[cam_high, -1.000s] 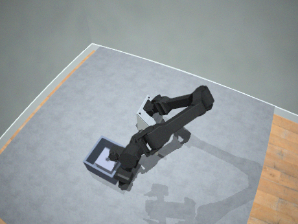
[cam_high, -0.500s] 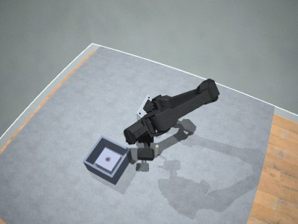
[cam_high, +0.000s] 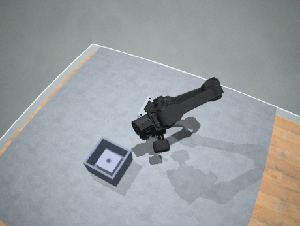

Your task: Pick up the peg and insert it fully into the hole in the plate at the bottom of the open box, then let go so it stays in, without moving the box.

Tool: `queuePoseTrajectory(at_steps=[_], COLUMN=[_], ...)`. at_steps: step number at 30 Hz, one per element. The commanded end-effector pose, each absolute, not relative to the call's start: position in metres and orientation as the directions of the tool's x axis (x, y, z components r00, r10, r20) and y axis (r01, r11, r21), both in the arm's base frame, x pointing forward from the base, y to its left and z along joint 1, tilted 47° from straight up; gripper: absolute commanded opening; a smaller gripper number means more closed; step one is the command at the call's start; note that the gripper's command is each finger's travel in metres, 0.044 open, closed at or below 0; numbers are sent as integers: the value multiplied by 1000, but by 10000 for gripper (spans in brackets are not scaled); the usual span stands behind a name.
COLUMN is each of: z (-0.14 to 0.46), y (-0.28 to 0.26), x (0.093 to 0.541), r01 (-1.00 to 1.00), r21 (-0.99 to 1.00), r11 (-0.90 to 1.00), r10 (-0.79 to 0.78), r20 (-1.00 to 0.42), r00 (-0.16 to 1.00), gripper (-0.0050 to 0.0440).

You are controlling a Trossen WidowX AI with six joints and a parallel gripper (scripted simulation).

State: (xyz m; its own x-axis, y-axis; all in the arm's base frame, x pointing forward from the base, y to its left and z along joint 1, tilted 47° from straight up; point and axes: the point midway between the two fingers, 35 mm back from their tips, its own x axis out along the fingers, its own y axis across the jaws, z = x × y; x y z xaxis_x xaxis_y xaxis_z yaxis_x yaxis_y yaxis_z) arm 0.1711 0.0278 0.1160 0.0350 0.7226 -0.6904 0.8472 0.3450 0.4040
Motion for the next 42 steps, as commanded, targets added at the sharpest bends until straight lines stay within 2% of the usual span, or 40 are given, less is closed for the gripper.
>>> queuePoseTrajectory(at_steps=[1,42], z=[101,60], y=[47,89], x=[168,170], r01=[846,846], r21=[401,399], r11=[351,353], r10=[729,726], r20=[-684,-688], r00=[22,22], gripper=[440,440])
